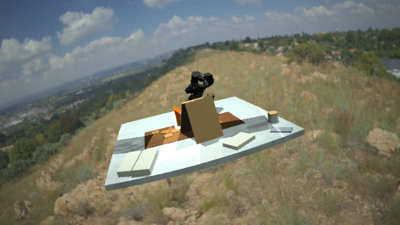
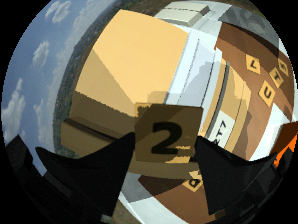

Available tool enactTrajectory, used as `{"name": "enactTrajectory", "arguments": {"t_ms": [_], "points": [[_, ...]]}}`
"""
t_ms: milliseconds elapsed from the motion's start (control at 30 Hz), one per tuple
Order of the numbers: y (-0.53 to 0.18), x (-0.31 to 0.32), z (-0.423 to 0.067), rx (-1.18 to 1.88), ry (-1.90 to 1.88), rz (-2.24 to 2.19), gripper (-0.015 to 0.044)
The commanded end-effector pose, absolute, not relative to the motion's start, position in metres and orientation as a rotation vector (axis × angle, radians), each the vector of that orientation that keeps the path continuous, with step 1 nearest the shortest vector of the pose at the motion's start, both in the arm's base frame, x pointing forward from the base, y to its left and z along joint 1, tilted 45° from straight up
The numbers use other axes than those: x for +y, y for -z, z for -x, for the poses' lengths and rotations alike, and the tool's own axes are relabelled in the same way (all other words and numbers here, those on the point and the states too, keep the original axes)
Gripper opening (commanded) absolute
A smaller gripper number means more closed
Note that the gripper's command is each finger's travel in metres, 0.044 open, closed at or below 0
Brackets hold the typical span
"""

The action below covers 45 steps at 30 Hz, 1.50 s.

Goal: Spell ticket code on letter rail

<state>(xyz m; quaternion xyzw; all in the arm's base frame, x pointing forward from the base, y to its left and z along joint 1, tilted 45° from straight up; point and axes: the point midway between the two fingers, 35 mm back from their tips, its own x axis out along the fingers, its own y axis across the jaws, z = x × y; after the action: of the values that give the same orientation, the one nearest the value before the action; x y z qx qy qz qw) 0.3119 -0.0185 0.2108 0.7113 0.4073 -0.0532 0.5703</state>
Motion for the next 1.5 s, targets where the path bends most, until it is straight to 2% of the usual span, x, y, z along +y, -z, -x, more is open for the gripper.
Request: {"name": "enactTrajectory", "arguments": {"t_ms": [0,733,1467], "points": [[-0.201,-0.032,-0.323,0.956,0.096,-1.622,0.0],[-0.139,-0.091,-0.361,0.923,-0.156,-1.286,0.0],[-0.06,-0.149,-0.374,0.726,-0.458,-0.861,0.0]]}}
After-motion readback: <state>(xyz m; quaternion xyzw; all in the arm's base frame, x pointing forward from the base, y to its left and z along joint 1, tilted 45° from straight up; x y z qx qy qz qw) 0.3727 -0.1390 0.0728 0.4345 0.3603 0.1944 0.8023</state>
